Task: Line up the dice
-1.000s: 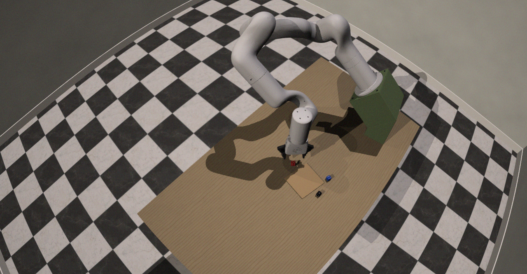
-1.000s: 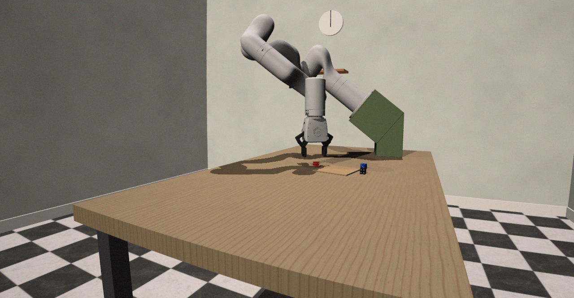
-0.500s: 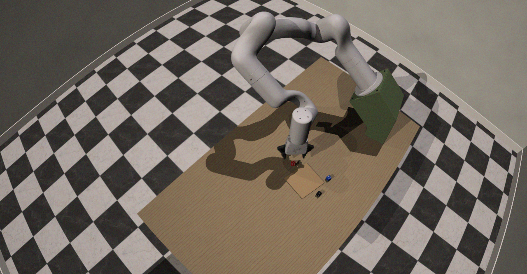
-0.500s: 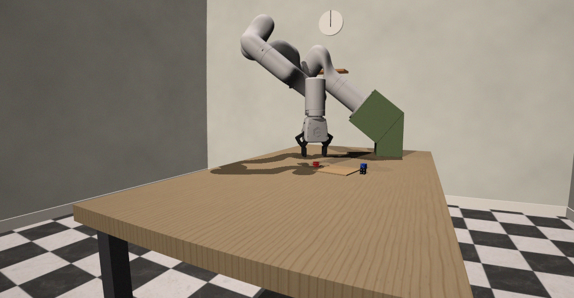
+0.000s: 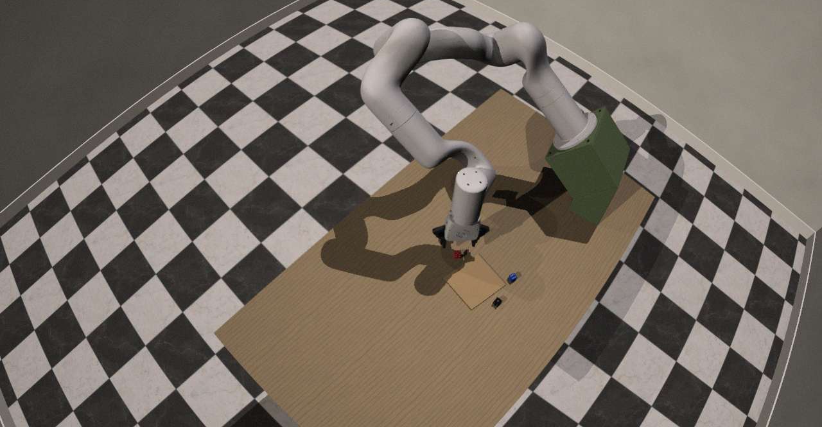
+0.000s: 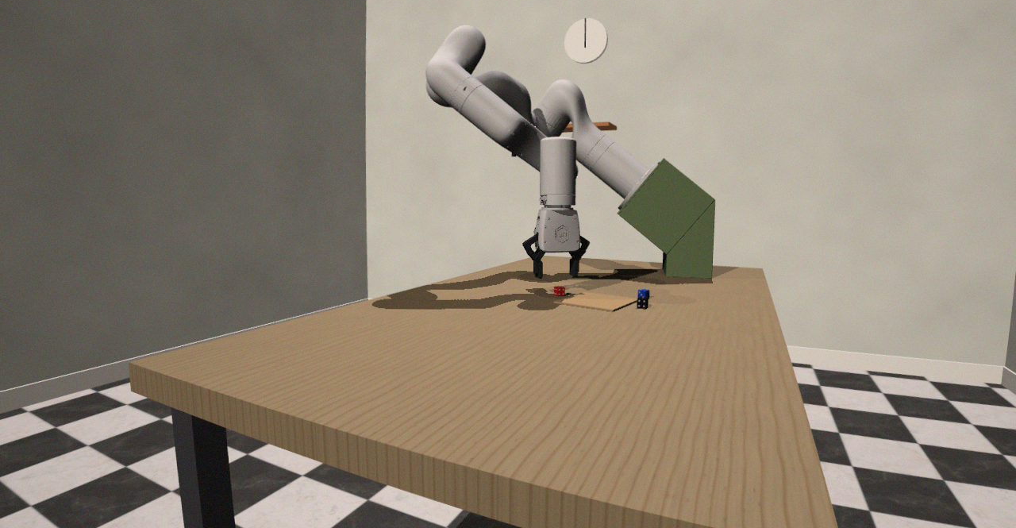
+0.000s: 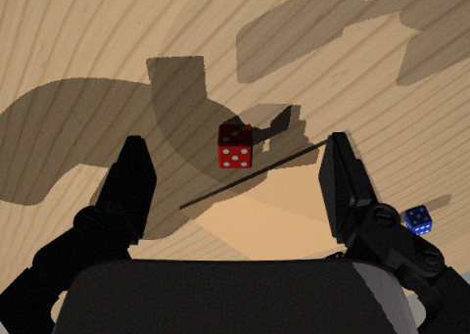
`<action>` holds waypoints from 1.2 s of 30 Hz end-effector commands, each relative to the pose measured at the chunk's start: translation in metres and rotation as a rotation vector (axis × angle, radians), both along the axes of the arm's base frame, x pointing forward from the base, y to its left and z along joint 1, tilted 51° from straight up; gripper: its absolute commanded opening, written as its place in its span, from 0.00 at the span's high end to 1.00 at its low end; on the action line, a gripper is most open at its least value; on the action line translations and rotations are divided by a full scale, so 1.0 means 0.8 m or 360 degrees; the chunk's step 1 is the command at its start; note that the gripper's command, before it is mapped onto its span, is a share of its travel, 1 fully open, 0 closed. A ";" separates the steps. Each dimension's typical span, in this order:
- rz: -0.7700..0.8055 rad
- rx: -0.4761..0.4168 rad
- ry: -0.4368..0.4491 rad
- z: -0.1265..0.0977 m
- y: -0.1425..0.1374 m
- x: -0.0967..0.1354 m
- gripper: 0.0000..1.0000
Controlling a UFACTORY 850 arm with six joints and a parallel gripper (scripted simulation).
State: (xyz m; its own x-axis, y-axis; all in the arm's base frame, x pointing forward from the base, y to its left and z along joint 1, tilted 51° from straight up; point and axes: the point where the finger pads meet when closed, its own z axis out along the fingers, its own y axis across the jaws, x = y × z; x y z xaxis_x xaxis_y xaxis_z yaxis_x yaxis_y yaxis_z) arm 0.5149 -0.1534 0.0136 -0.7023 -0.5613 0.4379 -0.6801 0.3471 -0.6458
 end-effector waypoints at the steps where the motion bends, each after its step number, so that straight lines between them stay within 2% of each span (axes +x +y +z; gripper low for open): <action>1: 0.0001 0.0000 -0.0001 -0.001 0.002 0.000 0.00; 7: 0.0001 0.0000 -0.0001 -0.022 0.017 -0.006 0.00; 13: 0.0001 0.0000 -0.0001 -0.065 0.049 -0.020 0.00; 15: 0.0001 0.0000 -0.0001 -0.065 0.049 -0.020 0.00; 23: 0.0001 0.0000 -0.0001 -0.135 0.101 -0.042 0.00; 28: 0.0001 0.0000 -0.0001 -0.168 0.126 -0.052 0.00; 36: 0.0001 0.0000 -0.0001 -0.186 0.139 -0.058 0.00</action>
State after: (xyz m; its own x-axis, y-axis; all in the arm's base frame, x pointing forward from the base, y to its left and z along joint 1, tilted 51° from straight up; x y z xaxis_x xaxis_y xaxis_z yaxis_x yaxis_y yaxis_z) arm 0.4698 -0.0468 -0.1295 -0.7023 -0.5617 0.4374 -0.6800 0.3471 -0.6459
